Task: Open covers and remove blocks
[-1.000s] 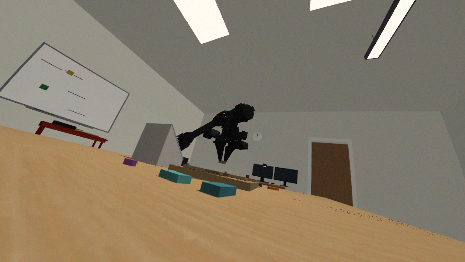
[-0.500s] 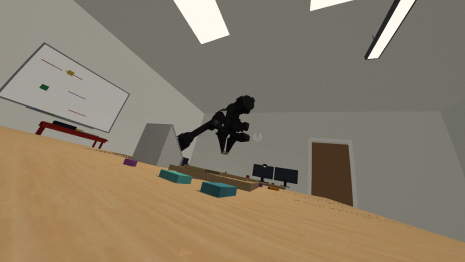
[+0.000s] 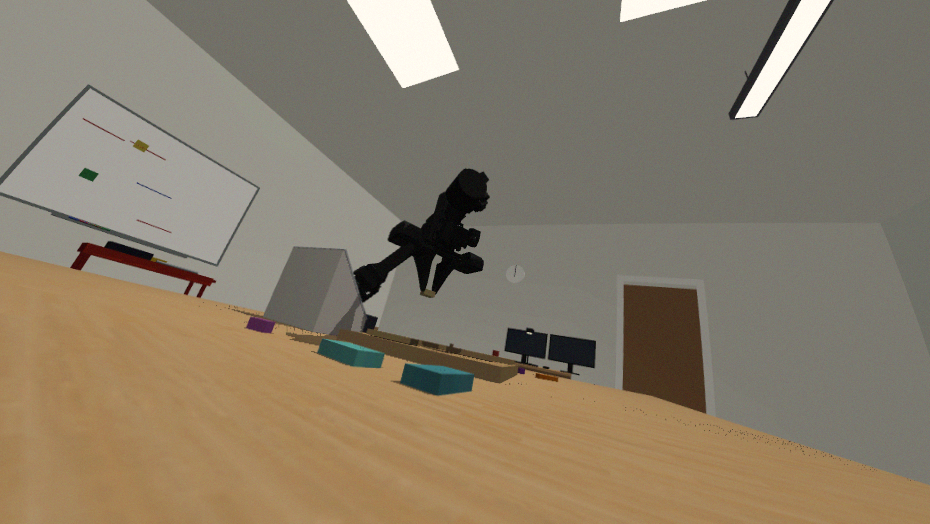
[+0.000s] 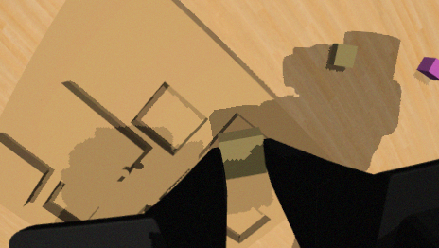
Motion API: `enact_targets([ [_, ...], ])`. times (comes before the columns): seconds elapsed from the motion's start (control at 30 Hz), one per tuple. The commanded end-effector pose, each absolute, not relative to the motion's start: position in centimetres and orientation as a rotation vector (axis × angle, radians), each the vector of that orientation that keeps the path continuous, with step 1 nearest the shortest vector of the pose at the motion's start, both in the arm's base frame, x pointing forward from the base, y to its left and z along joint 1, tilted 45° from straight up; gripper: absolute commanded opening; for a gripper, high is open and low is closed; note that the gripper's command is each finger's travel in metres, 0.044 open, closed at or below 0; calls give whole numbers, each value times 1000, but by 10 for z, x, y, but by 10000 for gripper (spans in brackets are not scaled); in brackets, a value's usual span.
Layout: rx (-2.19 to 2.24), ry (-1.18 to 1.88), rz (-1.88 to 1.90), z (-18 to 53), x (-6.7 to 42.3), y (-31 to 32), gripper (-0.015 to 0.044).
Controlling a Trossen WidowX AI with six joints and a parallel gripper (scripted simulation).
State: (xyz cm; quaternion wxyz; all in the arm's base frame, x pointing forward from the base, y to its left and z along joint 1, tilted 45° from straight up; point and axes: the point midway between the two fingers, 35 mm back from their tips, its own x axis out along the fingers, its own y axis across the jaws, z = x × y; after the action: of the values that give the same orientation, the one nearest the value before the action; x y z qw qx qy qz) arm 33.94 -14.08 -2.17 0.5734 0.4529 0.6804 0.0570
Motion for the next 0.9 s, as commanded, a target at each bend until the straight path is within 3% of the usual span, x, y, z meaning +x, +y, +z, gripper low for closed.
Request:
enact_targets([
  [0.0, 1054, 1602, 135, -31, 331, -148, 80],
  [0.87, 1052, 1607, 132, -87, 263, -201, 80],
])
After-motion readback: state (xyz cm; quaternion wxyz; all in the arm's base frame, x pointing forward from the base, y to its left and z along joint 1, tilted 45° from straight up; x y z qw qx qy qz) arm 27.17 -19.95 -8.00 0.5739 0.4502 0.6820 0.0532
